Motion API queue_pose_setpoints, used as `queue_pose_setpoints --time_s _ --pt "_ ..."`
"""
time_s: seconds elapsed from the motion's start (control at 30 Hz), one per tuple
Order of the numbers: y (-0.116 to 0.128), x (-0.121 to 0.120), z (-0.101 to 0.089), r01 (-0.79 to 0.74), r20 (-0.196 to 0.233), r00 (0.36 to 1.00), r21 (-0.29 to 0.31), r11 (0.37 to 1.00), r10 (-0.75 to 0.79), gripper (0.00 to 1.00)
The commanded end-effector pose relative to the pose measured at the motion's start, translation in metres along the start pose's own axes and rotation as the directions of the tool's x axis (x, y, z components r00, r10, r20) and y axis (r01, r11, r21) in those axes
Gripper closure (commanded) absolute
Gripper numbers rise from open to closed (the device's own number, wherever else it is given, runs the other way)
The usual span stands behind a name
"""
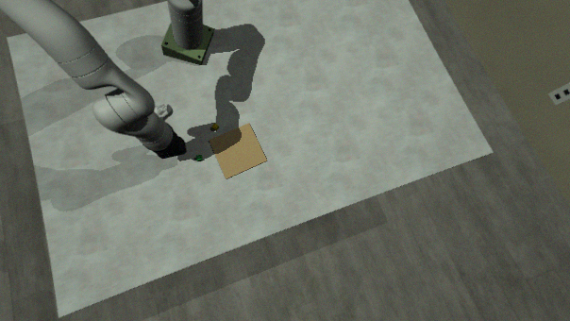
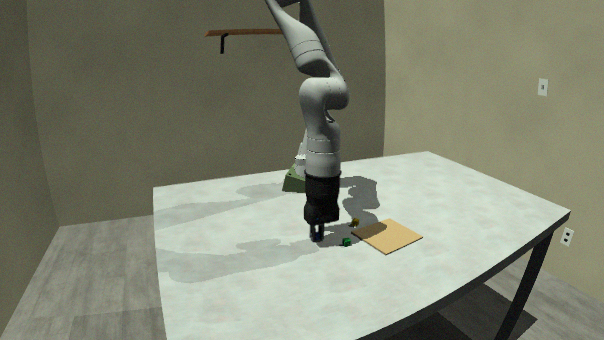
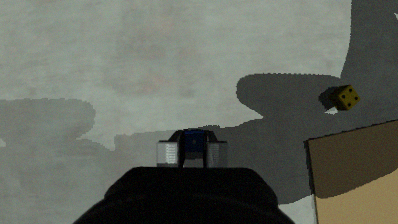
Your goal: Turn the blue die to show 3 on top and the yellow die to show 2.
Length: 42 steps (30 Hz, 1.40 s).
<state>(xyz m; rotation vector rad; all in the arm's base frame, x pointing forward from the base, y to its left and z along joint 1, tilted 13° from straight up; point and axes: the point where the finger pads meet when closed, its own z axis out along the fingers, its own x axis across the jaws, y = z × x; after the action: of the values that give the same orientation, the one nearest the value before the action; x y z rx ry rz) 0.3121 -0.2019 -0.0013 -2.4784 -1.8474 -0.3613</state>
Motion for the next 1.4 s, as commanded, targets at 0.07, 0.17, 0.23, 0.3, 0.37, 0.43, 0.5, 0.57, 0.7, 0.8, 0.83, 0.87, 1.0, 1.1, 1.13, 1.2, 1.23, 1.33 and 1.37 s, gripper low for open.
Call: queue_pose_setpoints --time_s 0.07,0.17,0.23,0.3,0.37,0.43,0.5,0.57,0.7,0.8,0.83,0.87,1.0,1.1,1.13,1.2,1.23,1.33,1.37 --pt "0.000 0.000 0.000 0.000 0.001 1.000 -0.001 1.000 0.000 0.66" --pt "0.000 0.000 0.000 0.000 0.001 1.000 -0.001 1.000 0.000 0.66" --pt "0.000 0.000 -0.001 0.000 0.001 1.000 -0.001 1.000 0.000 0.66" --pt "0.000 0.000 -0.001 0.000 0.001 1.000 -0.001 1.000 0.000 0.66" --pt "0.000 0.000 -0.005 0.000 0.001 1.000 -0.001 1.000 0.000 0.66" --pt "0.000 0.000 -0.011 0.000 0.001 1.000 -0.001 1.000 0.000 0.66" --pt "0.000 0.000 -0.020 0.000 0.001 1.000 -0.001 1.000 0.000 0.66" --pt "0.000 0.000 -0.031 0.000 0.001 1.000 -0.001 1.000 0.000 0.66" --pt "0.000 0.000 -0.057 0.000 0.001 1.000 -0.001 1.000 0.000 0.66" --pt "0.000 0.000 -0.070 0.000 0.001 1.000 -0.001 1.000 0.000 0.66" --pt "0.000 0.000 -0.070 0.000 0.001 1.000 -0.001 1.000 0.000 0.66" --pt "0.000 0.000 -0.076 0.000 0.001 1.000 -0.001 1.000 0.000 0.66" --pt "0.000 0.000 -0.093 0.000 0.001 1.000 -0.001 1.000 0.000 0.66" --pt "0.000 0.000 -0.099 0.000 0.001 1.000 -0.001 1.000 0.000 0.66" --pt "0.000 0.000 -0.100 0.000 0.001 1.000 -0.001 1.000 0.000 0.66" --pt "0.000 0.000 -0.100 0.000 0.001 1.000 -0.001 1.000 0.000 0.66" --pt "0.000 0.000 -0.100 0.000 0.001 1.000 -0.001 1.000 0.000 0.66" --pt "0.000 0.000 -0.100 0.000 0.001 1.000 -0.001 1.000 0.000 0.66" --pt "0.000 0.000 -0.100 0.000 0.001 1.000 -0.001 1.000 0.000 0.66"
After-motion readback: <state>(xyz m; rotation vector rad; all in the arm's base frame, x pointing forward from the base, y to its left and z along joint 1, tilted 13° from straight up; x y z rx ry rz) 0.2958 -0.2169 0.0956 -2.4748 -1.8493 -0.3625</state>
